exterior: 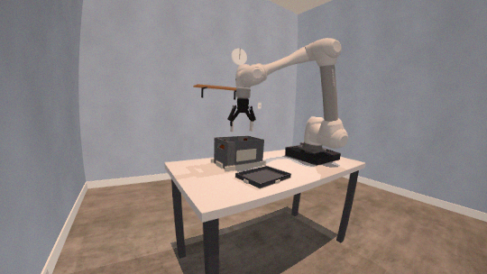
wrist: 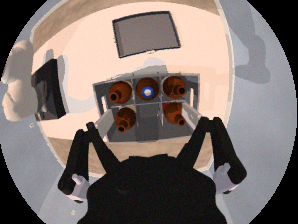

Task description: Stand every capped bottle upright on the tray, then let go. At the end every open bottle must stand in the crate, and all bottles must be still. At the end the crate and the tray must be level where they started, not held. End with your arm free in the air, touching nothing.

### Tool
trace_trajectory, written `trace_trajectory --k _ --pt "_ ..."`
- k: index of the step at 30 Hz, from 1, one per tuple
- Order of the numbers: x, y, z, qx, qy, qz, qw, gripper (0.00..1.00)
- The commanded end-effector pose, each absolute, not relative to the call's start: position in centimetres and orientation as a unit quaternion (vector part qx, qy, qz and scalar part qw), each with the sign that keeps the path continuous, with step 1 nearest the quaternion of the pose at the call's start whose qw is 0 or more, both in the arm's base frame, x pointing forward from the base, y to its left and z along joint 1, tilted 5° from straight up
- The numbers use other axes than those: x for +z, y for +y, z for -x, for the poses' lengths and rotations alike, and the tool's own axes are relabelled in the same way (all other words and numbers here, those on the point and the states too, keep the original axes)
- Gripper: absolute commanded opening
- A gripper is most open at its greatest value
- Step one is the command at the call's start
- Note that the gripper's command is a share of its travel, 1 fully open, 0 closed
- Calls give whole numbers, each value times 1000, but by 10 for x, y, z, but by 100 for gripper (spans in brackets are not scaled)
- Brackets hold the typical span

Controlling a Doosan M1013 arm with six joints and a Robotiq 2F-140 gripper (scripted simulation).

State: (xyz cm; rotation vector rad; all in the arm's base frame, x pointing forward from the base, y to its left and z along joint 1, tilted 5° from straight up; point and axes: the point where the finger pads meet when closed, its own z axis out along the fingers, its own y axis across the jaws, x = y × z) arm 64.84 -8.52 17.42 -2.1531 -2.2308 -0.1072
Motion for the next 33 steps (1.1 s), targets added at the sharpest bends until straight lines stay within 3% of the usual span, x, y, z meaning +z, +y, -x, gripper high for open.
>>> trace_trajectory --k 1,31,32,33 --pt "174 -85 -648 -35 -719 694 20 100" --pt "174 -85 -648 -35 -719 694 20 100" --pt "174 -84 -649 -35 -723 689 19 38" --pt "174 -82 -649 -35 -728 685 19 38"
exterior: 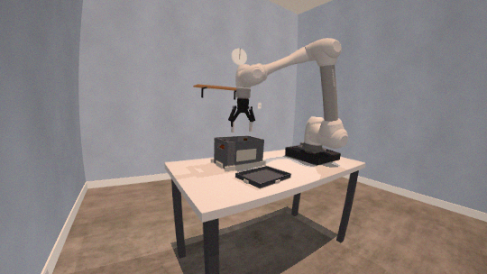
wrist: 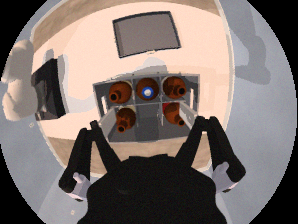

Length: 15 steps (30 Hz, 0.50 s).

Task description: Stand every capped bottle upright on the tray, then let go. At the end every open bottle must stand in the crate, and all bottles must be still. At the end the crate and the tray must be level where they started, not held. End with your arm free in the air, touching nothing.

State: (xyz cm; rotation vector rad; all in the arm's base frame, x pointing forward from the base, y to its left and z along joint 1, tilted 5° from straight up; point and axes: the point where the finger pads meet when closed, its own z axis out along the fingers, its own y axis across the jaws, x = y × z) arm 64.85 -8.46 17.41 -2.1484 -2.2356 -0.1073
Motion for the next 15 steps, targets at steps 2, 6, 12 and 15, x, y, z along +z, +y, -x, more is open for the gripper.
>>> trace_trajectory --k 2,6,12,15 --pt "173 -79 -650 -35 -736 675 19 38" --pt "171 -72 -651 -36 -754 656 18 38" --pt "169 -63 -653 -36 -778 627 17 38" --pt "168 -61 -653 -36 -782 622 16 38"
